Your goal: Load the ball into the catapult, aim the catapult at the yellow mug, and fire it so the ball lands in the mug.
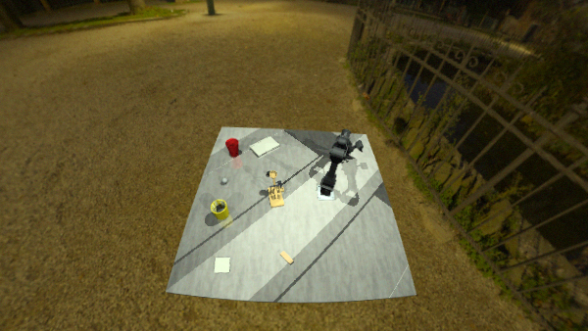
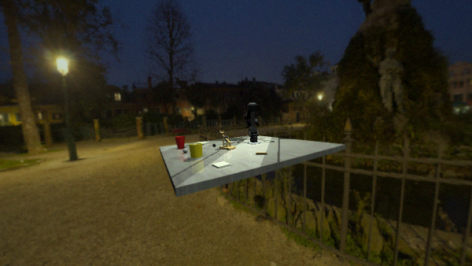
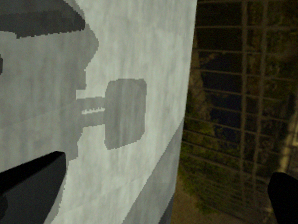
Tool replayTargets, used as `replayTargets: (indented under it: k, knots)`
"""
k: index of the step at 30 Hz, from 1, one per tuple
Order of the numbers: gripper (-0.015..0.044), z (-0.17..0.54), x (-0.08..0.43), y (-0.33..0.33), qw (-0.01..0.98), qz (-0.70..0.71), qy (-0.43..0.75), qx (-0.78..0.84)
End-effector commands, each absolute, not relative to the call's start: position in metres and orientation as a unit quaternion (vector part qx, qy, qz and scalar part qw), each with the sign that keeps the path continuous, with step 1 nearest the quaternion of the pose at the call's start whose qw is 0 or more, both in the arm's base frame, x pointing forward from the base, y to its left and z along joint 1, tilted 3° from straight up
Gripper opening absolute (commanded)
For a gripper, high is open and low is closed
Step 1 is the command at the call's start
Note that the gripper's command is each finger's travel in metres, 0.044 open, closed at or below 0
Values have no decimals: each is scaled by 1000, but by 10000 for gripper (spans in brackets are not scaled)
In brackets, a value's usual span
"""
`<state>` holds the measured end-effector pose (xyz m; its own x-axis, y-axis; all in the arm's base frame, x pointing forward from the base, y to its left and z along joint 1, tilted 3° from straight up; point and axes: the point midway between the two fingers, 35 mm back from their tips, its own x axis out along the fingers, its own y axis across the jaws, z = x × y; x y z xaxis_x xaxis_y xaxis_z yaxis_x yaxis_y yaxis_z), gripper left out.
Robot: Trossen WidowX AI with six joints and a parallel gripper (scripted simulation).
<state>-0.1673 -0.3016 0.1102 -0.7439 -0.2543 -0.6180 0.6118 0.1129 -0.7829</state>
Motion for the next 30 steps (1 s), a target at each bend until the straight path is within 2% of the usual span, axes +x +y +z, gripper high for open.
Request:
replayTargets:
  k: [1,8,15,23,30]
  knots:
    - [440,112,-126,-326,386,-654,639,126]
    - [440,115,-31,-350,488,-634,586,126]
    - [440,119,77,-342,586,-585,544,140]
    - [440,127,191,-291,660,-518,506,200]
    - [440,136,272,-211,696,-453,493,260]
